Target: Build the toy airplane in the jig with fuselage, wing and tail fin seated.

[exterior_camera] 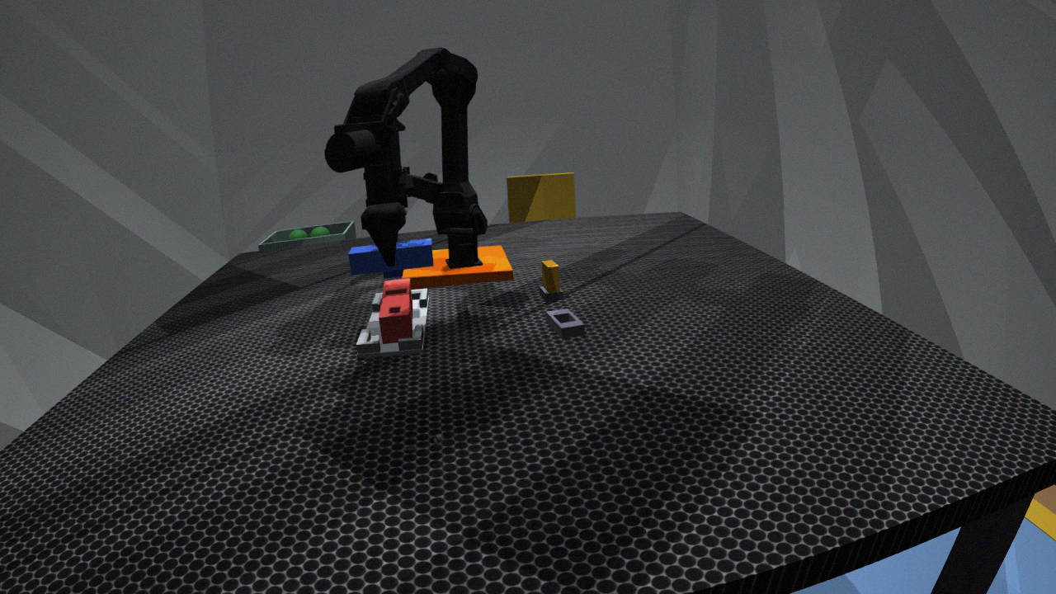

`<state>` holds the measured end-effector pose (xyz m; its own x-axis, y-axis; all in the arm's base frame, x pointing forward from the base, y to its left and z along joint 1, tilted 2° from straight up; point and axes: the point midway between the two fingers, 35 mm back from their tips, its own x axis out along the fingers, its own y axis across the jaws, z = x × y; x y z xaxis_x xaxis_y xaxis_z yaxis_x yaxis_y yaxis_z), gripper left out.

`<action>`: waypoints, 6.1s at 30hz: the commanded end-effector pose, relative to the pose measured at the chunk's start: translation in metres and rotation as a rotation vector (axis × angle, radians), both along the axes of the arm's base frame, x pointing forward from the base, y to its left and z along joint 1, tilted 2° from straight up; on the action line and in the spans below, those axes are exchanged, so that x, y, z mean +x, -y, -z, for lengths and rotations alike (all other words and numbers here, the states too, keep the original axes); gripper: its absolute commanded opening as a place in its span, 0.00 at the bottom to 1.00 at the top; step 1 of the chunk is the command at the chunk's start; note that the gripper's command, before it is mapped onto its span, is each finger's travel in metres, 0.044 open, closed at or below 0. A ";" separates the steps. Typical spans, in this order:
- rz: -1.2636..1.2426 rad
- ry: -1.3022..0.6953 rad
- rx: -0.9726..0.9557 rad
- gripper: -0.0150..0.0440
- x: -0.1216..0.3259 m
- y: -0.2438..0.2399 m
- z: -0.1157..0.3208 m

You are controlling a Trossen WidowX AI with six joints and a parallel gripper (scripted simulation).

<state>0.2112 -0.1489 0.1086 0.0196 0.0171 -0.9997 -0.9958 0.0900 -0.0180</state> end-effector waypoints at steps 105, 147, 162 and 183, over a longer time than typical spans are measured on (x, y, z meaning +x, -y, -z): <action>1.515 -0.029 0.024 1.00 0.003 0.002 -0.051; 1.514 -0.048 0.045 1.00 0.000 -0.258 -0.002; 1.514 -0.048 0.045 1.00 0.001 -0.259 0.022; 1.514 -0.049 0.045 1.00 0.002 -0.260 0.056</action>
